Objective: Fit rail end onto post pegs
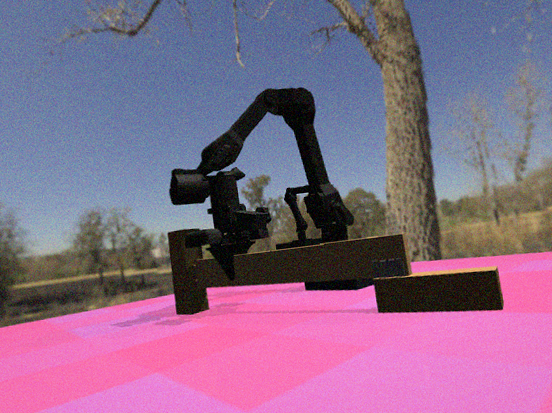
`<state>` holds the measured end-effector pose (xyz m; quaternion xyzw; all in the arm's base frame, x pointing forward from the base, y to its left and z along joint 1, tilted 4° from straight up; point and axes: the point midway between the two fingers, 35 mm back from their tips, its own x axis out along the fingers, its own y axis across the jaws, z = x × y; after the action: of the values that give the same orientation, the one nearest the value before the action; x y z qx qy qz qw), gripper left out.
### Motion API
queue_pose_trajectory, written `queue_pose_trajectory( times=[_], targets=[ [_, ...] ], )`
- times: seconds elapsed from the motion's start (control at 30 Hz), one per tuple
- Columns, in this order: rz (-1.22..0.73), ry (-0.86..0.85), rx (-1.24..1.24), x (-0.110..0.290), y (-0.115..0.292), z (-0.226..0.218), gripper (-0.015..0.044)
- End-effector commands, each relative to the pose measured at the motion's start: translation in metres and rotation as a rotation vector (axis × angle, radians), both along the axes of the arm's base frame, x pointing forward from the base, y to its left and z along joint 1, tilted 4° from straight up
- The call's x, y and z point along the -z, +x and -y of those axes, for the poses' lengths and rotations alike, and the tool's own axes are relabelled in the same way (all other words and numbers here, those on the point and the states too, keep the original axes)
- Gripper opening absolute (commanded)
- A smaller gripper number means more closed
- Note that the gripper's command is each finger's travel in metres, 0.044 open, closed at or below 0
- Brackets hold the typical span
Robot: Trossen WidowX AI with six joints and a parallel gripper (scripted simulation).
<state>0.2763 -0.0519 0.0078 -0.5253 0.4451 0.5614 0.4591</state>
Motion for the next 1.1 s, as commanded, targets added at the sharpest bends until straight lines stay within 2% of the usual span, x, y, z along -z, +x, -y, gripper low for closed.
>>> queue_pose_trajectory(
  times=[0.0, 1.07],
  targets=[
    [0.009, -0.010, -0.001, -0.0024, 0.0028, 0.0035, 0.0000],
    [0.009, -0.010, -0.001, -0.0007, 0.0035, 0.0077, 0.0000]
  ],
)
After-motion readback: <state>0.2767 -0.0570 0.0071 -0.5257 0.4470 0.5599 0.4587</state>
